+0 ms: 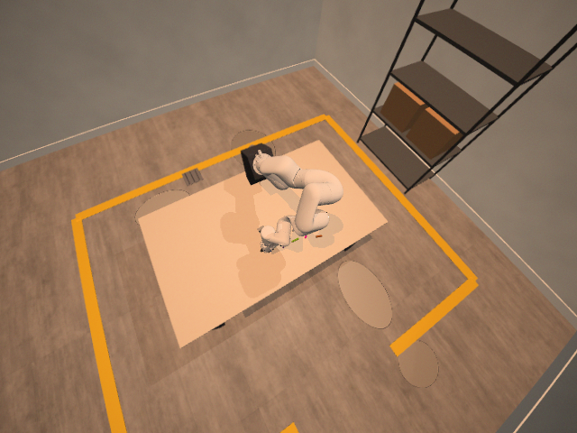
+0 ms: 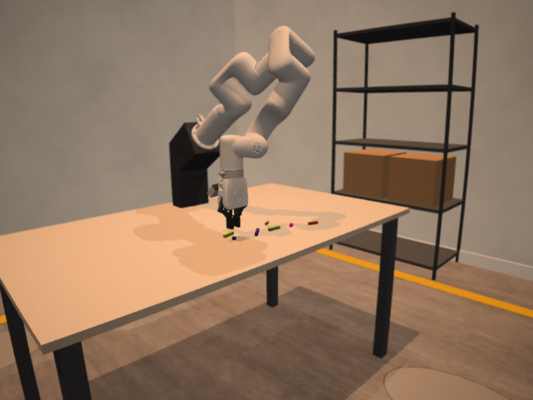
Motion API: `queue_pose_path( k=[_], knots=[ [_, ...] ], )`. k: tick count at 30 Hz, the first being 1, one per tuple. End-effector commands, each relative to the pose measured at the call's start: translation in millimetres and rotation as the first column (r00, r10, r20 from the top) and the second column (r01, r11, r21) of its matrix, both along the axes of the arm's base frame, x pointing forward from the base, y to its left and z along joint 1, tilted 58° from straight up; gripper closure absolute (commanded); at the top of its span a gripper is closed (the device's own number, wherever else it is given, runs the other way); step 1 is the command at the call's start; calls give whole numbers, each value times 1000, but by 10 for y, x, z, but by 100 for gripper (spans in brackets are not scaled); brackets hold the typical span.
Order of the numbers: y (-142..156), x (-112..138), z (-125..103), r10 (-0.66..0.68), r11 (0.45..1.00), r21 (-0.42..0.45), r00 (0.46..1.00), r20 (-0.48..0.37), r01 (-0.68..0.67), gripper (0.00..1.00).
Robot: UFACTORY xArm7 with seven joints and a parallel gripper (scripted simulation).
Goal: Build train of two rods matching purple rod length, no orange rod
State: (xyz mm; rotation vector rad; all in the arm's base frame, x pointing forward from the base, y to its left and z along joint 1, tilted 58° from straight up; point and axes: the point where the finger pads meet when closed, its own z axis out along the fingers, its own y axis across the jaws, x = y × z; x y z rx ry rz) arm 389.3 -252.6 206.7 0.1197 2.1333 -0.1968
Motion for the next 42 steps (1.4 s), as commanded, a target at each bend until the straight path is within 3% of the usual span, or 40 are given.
queue_pose_path(
  k=[1,7,13,14,37,42],
  knots=[
    [36,-151,104,5,1000,6,1000,-3,-5,76],
    [83,-364,242,5,1000,6,1000,-3,-5,76],
    [93,-413,273,5,1000,6,1000,-3,-5,76],
    [93,-413,273,5,1000,6,1000,-3,-5,0],
    [95,-411,273,4,1000,7,1000,-3,-4,0],
    [141,-360,279,-32,998,60,999,10,31,0]
  ],
)
